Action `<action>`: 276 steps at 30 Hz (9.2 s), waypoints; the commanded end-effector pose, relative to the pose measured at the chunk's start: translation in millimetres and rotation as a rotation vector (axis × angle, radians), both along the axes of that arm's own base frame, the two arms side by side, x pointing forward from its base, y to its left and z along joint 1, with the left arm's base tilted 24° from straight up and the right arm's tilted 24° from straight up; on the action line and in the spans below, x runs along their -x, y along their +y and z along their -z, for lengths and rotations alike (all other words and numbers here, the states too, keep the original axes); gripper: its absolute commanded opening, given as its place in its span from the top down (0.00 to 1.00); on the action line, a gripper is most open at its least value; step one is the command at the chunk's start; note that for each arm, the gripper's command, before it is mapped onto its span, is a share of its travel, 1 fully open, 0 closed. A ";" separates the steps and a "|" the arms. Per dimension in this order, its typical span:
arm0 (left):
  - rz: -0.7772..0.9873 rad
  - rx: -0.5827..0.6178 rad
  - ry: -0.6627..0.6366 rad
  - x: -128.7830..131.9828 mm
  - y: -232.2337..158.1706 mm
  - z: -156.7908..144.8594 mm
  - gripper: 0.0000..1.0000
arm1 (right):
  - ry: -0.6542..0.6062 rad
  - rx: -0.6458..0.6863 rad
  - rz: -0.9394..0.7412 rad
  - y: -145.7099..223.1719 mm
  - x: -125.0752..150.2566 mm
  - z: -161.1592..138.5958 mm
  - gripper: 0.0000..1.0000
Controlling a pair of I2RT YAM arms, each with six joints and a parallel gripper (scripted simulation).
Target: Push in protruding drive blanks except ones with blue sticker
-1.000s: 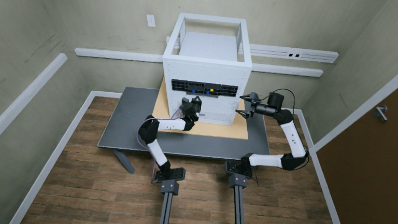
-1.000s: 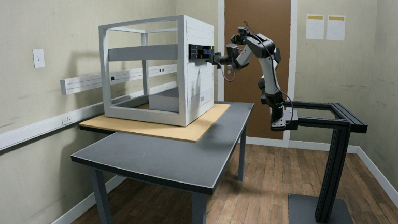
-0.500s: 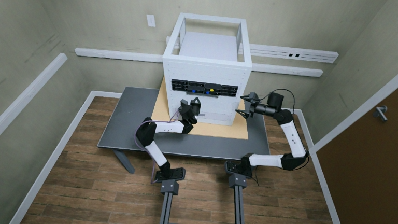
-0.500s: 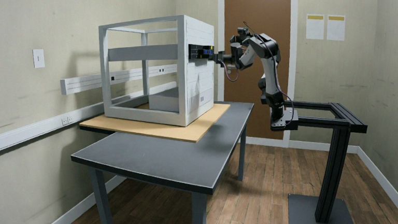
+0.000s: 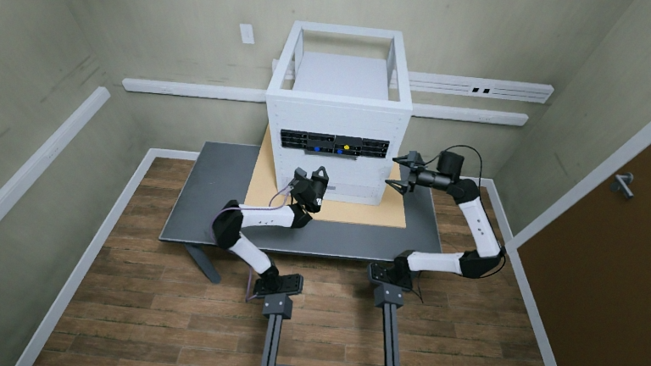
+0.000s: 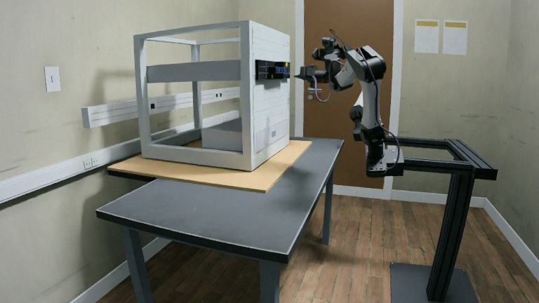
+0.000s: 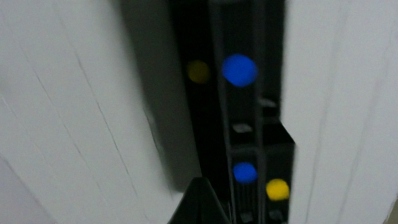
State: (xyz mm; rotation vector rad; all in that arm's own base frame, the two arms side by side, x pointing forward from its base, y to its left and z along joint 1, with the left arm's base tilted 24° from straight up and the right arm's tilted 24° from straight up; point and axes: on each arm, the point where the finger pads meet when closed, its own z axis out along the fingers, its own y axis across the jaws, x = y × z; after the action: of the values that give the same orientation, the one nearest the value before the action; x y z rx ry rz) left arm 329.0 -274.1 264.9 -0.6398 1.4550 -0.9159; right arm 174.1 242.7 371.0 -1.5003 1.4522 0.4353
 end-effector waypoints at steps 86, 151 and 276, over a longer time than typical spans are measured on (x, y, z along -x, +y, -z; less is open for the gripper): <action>0.739 -1.111 -0.784 130.2 280.5 -146.6 0.00 | 0.101 -0.195 -0.308 28.9 51.5 -32.1 0.45; 0.738 -1.112 -0.786 130.2 280.5 -146.7 0.00 | 0.514 -1.711 1.086 98.7 -72.4 77.7 1.00; 0.738 -1.113 -0.786 130.4 280.3 -146.8 0.00 | 0.513 -1.766 1.119 111.1 -132.5 67.2 1.00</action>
State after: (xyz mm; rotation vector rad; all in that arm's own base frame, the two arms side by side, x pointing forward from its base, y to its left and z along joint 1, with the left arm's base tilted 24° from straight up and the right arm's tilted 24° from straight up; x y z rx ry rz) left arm 210.0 24.2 399.9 0.9764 1.2052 -0.6267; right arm 308.2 361.3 282.5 0.8045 1.2724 0.9337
